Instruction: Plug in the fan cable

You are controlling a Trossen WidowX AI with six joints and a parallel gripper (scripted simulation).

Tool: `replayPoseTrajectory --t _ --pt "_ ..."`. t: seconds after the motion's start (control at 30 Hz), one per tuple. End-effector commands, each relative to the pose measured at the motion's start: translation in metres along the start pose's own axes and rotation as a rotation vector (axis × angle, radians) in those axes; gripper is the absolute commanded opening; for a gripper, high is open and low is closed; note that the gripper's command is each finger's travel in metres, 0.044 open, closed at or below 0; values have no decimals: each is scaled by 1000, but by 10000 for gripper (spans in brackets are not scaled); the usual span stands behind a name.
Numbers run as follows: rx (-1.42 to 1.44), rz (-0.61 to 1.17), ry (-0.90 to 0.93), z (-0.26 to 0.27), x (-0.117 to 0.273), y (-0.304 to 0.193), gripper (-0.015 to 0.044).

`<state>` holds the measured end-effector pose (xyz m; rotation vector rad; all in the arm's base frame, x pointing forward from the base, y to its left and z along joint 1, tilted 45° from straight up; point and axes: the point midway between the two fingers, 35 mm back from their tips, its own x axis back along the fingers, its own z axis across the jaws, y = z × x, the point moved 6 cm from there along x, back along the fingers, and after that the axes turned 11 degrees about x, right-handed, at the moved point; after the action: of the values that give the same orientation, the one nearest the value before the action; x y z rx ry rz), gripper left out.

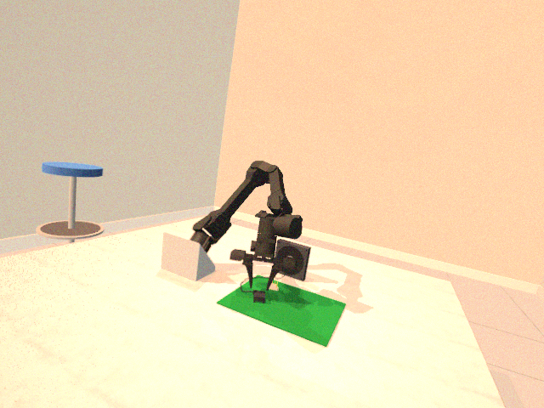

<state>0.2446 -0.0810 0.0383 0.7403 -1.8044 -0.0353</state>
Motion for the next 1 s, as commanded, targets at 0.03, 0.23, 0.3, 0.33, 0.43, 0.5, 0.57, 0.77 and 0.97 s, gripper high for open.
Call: replayPoseTrajectory --t 0.03,0.23,0.3,0.33,0.43,0.5,0.57,0.77,0.97 --pt "-4 -5 -4 0 -8 2 210" --pt "-4 -5 -5 0 -17 5 210" --pt "-4 -5 -5 -1 -20 6 210" --pt "-4 -6 -5 -1 -22 6 210" --pt "-4 -6 -5 -1 -24 7 210" --pt "0 -2 -1 -1 -21 6 157" --pt "0 -2 -1 -1 -21 6 125" --pt "0 -2 -1 -1 -21 6 85" --pt "0 -2 0 -1 -19 5 5"
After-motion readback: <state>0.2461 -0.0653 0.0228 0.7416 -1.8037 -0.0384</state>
